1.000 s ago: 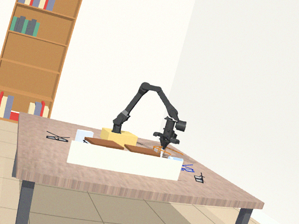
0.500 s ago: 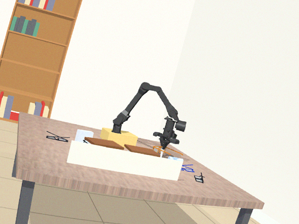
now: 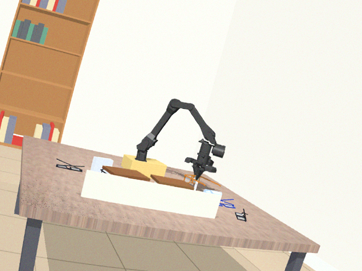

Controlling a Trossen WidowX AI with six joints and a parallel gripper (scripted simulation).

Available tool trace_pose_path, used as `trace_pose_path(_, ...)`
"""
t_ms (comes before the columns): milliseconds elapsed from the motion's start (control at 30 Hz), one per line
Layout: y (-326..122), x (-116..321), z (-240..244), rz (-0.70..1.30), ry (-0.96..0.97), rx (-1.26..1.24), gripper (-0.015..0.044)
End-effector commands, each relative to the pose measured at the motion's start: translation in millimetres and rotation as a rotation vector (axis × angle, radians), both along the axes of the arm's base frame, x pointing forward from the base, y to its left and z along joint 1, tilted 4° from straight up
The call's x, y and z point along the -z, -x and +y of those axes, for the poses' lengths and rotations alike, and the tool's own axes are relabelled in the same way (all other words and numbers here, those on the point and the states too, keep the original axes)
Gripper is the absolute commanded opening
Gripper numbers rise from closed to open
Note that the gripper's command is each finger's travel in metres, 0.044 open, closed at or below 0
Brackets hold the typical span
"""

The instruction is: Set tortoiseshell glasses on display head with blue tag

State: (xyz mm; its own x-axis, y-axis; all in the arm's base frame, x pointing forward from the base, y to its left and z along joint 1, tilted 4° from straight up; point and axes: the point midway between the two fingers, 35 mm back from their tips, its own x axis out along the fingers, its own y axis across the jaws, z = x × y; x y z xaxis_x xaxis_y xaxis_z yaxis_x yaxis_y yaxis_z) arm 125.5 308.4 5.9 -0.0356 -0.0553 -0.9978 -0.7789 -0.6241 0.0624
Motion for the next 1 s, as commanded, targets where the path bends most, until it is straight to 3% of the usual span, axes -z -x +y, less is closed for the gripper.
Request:
trace_pose_path(0, -3.6, -29.0, 2.2, -0.004, -0.017, -0.005, 0.0)
trace_pose_path(300, -9.2, -50.3, -1.9, 0.001, -0.022, -0.002, 0.0)
trace_pose_path(967, -86.2, -64.7, -57.2, 0.066, -0.137, 0.037, 0.0)
